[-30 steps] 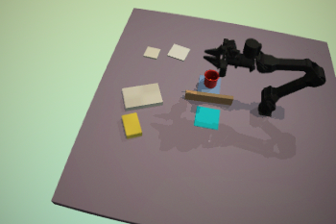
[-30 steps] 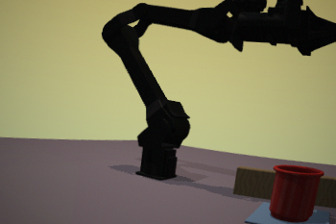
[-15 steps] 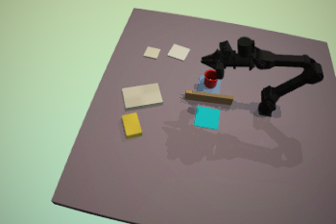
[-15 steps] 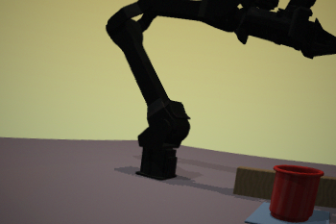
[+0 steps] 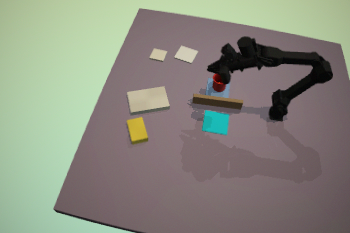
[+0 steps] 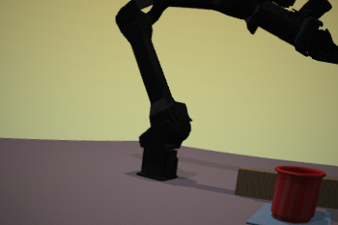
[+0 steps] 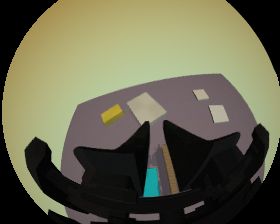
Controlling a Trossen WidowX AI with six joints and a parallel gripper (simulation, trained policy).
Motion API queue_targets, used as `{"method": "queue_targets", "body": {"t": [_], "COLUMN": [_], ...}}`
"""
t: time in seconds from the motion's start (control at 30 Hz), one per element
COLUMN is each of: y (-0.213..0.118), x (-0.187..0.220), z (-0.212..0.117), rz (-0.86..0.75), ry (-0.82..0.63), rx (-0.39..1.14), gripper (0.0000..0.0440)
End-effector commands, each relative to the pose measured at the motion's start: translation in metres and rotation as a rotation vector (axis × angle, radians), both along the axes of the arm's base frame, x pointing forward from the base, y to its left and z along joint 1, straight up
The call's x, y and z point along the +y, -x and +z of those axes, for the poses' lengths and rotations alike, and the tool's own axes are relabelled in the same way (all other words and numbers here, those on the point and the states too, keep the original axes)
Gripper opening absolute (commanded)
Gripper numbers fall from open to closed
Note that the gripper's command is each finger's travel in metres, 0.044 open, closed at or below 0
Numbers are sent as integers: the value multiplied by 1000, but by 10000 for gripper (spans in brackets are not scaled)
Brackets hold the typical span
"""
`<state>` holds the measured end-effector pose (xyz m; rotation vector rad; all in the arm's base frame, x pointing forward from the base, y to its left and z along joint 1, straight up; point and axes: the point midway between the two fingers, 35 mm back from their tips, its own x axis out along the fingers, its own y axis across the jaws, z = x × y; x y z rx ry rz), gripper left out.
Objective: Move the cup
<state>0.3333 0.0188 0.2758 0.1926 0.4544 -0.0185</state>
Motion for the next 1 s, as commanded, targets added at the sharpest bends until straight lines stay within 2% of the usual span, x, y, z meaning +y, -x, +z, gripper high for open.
{"method": "queue_targets", "body": {"t": [0.0, 0.97], "y": [-2, 5], "x": [2, 2], "z": [-3, -49], "rz": [-8, -34], "ry": [-16, 16], "rx": [63, 540], "gripper": [75, 110]}}
